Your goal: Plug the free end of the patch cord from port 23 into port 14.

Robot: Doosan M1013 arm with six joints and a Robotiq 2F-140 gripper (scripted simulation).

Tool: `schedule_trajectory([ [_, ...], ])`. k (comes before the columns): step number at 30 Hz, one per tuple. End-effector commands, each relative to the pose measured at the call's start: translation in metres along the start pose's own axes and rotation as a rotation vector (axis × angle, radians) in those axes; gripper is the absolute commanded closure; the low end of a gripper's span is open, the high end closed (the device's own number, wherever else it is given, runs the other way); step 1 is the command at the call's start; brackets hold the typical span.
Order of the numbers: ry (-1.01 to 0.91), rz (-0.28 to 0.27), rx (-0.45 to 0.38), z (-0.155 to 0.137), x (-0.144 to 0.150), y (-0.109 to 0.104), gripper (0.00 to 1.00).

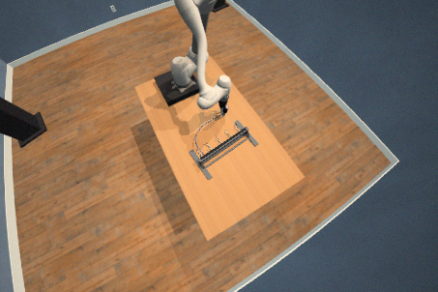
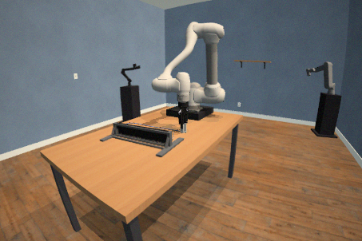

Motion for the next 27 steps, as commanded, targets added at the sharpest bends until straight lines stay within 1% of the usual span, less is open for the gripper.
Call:
schedule_trajectory([
  [1, 0.0, 0.0, 0.0, 0.0, 0.0, -0.0001, 0.78],
  [16, 0.0, 0.0, 0.0, 0.0, 0.0, -0.0001, 0.78],
  [17, 0.0, 0.0, 0.0, 0.0, 0.0, -0.0001, 1.0],
  [27, 0.0, 0.0, 0.0, 0.0, 0.0, -0.0001, 1.0],
])
Point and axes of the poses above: the point where the finger pads meet when closed, its own y axis out along the fingers, its own x axis across the jaws, z = x × y, the point moved 7 cm from there along -y, back along the fingers, and after that the axes turned 3 degrees about y, right-handed, at the moved point
